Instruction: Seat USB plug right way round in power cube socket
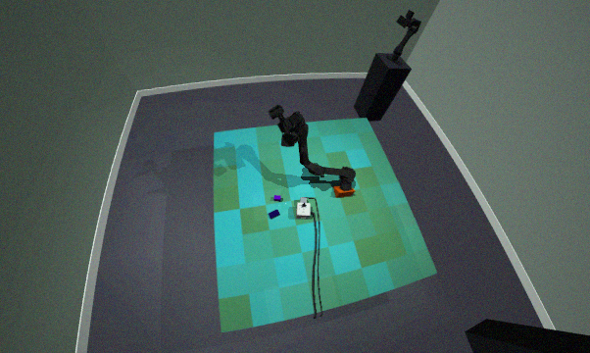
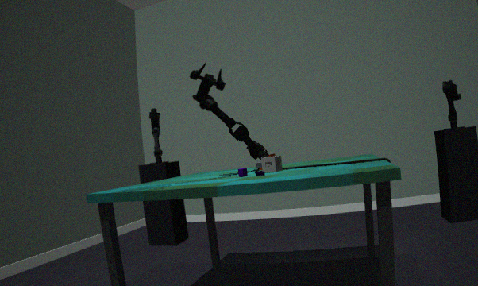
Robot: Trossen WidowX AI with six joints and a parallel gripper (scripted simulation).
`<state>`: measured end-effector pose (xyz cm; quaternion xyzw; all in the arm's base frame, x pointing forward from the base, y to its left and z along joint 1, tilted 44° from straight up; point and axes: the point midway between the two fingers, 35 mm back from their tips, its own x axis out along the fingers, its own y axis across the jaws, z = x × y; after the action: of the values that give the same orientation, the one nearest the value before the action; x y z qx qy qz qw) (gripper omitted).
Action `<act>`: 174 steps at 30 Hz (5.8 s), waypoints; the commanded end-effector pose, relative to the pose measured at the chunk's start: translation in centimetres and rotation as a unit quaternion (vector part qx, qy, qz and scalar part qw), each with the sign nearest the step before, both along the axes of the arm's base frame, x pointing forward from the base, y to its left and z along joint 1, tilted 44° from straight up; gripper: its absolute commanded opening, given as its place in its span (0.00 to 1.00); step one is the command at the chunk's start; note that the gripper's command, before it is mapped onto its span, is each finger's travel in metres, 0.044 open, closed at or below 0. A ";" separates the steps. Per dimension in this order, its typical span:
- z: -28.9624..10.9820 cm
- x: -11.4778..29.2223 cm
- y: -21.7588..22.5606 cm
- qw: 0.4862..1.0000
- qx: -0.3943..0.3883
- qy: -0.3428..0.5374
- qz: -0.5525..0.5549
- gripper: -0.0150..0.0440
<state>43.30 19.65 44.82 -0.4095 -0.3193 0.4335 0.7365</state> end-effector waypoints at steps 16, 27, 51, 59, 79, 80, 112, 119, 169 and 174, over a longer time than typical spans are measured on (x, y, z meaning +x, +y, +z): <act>14.3 -19.0 5.6 0.927 0.098 -0.360 0.047 1.00; 20.9 -33.9 3.0 0.793 0.226 -0.563 0.043 1.00; 24.3 -52.8 -25.2 0.458 0.629 -0.621 -0.100 1.00; 21.6 -49.3 -36.7 0.379 0.753 -0.508 -0.177 1.00; 8.2 -26.2 -51.3 0.293 0.818 -0.134 -0.476 1.00; 7.3 -24.9 -51.4 0.293 0.812 -0.115 -0.492 1.00; -26.4 -0.6 -26.4 0.390 0.170 0.463 -0.777 1.00; -34.1 -3.6 -17.8 0.420 -0.175 0.520 -0.723 1.00; -43.1 -11.7 -10.5 0.364 -0.636 0.464 -0.498 1.00; -43.4 -11.7 -10.8 0.364 -0.636 0.464 -0.498 1.00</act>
<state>31.71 9.16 1.68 -0.5728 0.7050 0.1845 0.3753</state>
